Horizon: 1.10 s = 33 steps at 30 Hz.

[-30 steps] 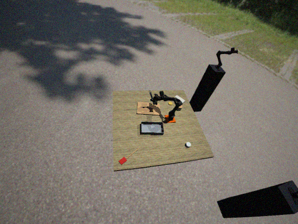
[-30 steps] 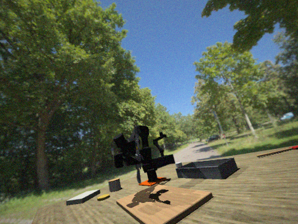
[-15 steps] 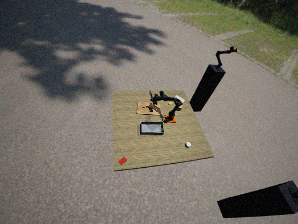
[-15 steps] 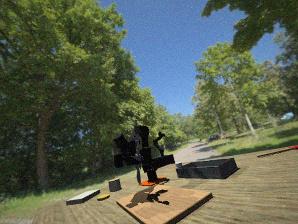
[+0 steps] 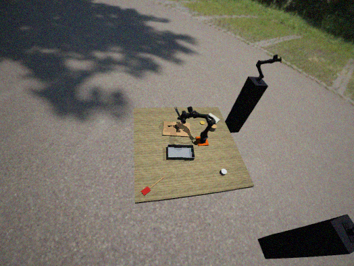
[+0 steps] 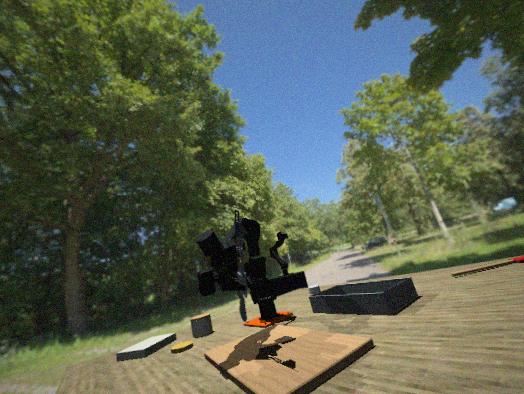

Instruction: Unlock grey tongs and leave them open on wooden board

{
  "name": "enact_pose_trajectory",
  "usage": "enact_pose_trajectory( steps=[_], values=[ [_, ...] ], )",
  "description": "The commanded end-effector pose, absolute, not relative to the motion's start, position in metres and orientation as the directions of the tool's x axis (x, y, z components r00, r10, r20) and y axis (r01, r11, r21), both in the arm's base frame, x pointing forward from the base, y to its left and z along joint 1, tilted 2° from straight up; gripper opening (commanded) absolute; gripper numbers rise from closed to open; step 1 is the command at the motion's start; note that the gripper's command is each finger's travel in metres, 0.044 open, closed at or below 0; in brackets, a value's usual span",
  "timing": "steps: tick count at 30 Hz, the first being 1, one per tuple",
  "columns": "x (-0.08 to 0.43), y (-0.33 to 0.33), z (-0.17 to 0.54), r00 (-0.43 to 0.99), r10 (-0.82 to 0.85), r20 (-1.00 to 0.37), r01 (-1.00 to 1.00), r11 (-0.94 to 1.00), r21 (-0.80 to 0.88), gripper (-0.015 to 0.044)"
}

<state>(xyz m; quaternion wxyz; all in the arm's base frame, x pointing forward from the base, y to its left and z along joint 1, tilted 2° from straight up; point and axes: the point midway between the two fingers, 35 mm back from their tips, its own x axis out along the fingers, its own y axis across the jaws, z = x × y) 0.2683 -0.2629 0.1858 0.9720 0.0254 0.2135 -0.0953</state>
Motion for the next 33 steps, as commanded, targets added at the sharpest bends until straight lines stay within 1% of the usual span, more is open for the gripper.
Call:
enact_pose_trajectory(
  steps=[1,17,33],
  values=[
    [0.275,-0.270,0.189,0.870,-0.176,-0.460,0.204,0.979,0.012,-0.0150],
    [0.294,-0.282,0.187,0.744,-0.156,-0.650,0.240,0.970,0.043,-0.0150],
    [0.302,-0.282,0.187,0.565,-0.111,-0.817,0.251,0.967,0.042,-0.0150]
  ],
)
